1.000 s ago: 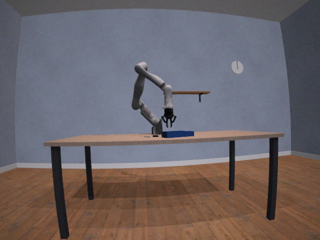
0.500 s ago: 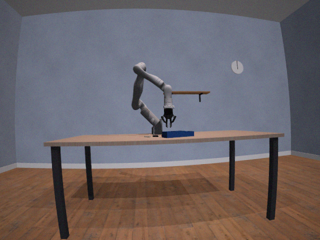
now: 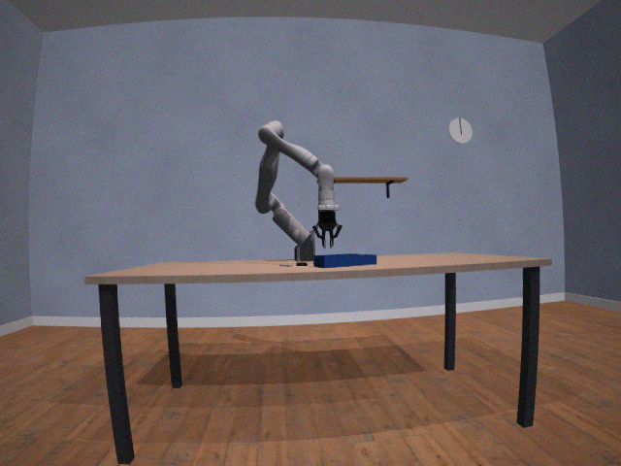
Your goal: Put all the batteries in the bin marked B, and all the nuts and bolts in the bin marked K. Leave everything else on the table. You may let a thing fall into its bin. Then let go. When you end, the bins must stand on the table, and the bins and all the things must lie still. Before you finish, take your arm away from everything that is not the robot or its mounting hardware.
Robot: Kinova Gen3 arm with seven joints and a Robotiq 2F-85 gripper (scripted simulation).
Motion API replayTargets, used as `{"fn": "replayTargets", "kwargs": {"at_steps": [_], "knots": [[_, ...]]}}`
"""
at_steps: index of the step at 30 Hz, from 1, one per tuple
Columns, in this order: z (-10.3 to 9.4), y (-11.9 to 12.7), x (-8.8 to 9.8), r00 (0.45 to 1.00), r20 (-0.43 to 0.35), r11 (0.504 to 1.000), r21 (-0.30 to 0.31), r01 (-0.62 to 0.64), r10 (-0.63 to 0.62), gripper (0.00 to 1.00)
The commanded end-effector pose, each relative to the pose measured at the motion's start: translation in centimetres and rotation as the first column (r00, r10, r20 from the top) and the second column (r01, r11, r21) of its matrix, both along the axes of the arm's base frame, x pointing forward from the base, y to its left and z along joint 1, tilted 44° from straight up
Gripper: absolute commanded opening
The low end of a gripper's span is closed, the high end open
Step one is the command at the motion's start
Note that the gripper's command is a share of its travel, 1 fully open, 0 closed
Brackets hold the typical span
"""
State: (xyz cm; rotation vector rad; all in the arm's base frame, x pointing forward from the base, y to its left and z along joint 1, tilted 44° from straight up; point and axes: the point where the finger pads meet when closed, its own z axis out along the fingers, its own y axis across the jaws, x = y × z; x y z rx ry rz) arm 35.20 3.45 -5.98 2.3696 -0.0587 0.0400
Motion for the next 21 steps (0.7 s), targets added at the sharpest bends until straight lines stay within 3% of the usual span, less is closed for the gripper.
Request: {"fn": "replayTargets", "kwargs": {"at_steps": [1,10,21], "knots": [[0.0,0.1,0.0,1.0,0.001,1.0,0.001,-0.001,0.001,0.24],[0.0,0.1,0.0,1.0,0.001,1.0,0.001,-0.001,0.001,0.24],[-2.5,-2.5,-0.1,1.0,0.001,1.0,0.001,-0.001,0.001,0.24]]}}
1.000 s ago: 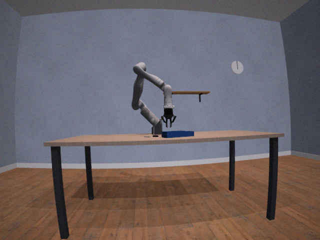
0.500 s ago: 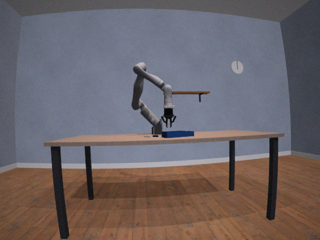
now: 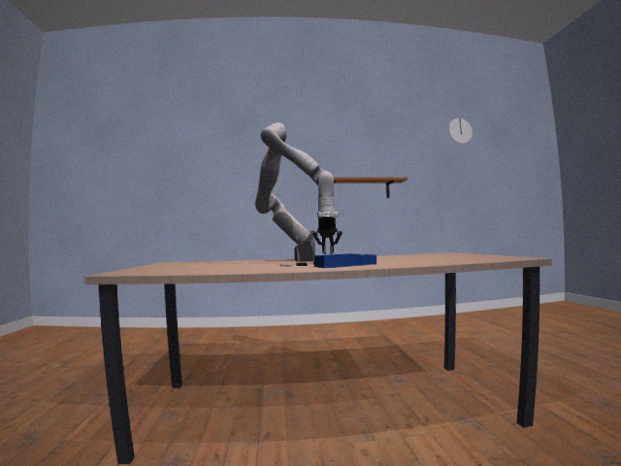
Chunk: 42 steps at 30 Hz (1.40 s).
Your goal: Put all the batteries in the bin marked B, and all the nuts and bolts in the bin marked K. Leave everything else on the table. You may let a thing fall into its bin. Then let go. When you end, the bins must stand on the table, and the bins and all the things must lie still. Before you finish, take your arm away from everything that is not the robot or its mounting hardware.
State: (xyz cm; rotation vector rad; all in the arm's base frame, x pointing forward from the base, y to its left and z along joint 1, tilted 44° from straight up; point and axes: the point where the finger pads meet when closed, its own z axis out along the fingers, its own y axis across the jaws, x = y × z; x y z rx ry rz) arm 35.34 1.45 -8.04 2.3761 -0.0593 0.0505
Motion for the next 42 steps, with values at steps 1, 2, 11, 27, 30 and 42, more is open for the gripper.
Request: {"fn": "replayTargets", "kwargs": {"at_steps": [1,2,11,27,30,42], "knots": [[-0.8,-0.8,-0.3,1.0,-0.007,1.0,-0.006,0.002,-0.002,0.24],[-1.0,-1.0,-0.3,1.0,-0.007,1.0,-0.006,0.002,-0.002,0.24],[-2.1,-2.0,-0.4,1.0,-0.007,1.0,-0.006,0.002,-0.002,0.24],[-2.7,-2.5,-0.1,1.0,-0.007,1.0,-0.006,0.002,-0.002,0.24],[-2.9,-2.8,-0.1,1.0,-0.007,1.0,-0.006,0.002,-0.002,0.24],[-3.0,-2.8,-0.1,1.0,-0.007,1.0,-0.006,0.002,-0.002,0.24]]}}
